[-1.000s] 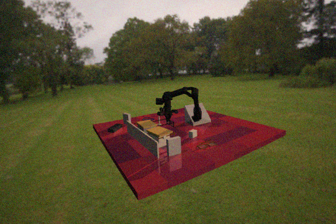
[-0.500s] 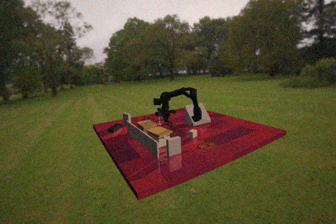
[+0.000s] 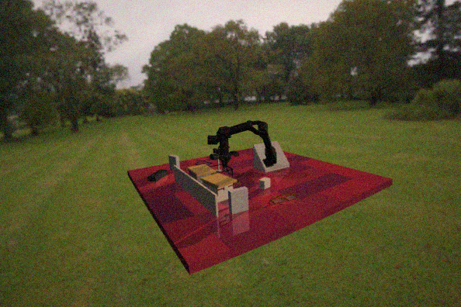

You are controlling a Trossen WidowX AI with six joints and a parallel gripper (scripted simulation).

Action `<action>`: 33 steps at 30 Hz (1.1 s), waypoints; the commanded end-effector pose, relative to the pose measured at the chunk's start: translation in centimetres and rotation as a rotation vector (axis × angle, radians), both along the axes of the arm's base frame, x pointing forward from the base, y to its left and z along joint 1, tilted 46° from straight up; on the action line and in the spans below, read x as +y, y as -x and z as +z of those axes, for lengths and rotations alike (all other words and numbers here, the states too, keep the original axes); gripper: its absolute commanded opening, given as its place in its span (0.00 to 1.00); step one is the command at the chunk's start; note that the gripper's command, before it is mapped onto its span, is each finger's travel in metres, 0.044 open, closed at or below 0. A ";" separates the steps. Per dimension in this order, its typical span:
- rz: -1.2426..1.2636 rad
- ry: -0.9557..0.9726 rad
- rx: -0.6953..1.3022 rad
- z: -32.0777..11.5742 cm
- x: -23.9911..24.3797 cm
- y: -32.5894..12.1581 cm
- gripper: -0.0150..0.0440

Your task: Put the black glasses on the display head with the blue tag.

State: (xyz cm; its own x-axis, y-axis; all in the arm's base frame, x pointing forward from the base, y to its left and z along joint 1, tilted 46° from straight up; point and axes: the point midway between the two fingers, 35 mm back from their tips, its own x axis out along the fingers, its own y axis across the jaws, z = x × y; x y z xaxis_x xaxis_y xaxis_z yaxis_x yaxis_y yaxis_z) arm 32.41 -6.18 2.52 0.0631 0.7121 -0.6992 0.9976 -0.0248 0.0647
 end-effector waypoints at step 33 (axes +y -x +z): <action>-0.004 -0.006 0.003 0.2 -0.1 -5.1 0.25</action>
State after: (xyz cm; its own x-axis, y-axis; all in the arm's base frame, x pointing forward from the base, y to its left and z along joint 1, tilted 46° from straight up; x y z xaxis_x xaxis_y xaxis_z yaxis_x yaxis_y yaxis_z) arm 37.02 -6.28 2.83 0.0643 0.7125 -0.6987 0.9976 -0.0270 0.0642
